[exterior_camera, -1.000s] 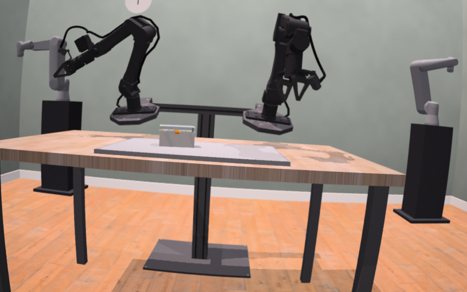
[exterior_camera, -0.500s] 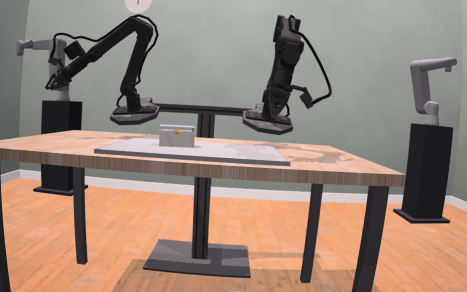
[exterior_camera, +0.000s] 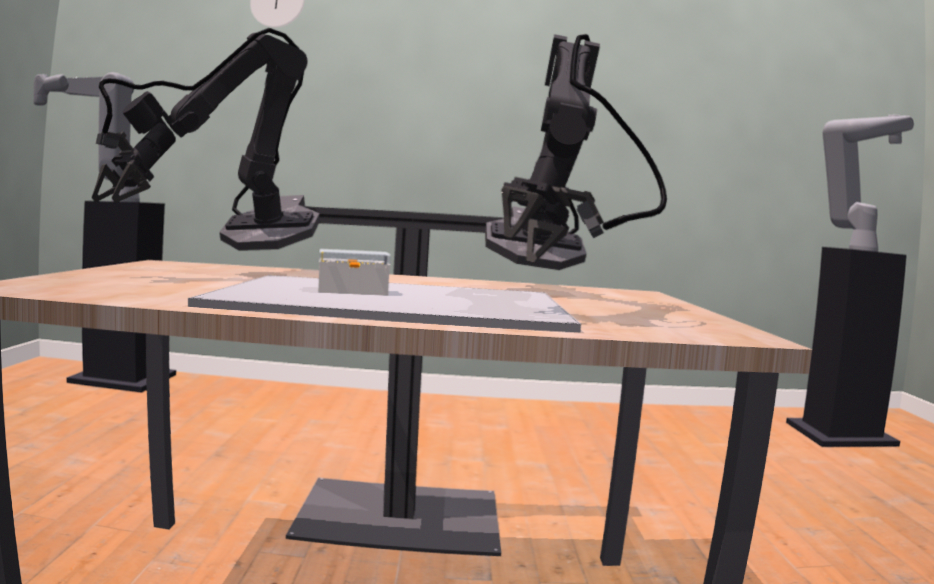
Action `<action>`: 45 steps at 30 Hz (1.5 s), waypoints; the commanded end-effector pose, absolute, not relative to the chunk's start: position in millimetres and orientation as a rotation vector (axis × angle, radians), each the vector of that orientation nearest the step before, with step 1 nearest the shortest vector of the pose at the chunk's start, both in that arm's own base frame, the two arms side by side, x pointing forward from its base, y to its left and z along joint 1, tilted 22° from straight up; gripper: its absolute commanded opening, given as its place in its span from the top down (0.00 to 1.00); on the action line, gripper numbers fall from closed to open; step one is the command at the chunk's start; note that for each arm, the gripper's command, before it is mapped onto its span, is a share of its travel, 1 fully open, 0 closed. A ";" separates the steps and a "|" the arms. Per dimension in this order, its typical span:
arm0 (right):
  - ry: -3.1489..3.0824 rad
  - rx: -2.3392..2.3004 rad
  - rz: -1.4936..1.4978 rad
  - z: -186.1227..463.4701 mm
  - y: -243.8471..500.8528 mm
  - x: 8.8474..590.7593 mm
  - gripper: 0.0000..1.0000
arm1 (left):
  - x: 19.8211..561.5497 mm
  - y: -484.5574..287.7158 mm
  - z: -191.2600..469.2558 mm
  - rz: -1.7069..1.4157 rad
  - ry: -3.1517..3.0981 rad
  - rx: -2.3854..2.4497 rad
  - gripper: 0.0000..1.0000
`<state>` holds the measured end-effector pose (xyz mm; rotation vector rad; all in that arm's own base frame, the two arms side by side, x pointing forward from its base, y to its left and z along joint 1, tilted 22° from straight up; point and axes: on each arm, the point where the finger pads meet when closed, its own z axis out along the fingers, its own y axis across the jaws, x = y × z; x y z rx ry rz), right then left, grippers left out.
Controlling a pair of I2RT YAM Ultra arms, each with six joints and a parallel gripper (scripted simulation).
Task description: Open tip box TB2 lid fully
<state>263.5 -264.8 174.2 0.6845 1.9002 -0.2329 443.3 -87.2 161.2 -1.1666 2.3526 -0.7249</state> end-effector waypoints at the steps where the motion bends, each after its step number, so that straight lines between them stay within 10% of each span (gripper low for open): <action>1: 1.932 0.631 -0.215 170.0 -246.0 288.7 0.00 | 459.4 -112.5 163.0 -0.803 2.367 -0.828 0.00; 45: 2.153 -0.275 0.041 121.6 81.5 370.5 0.00 | 450.9 -222.3 126.6 -0.654 1.787 0.829 0.00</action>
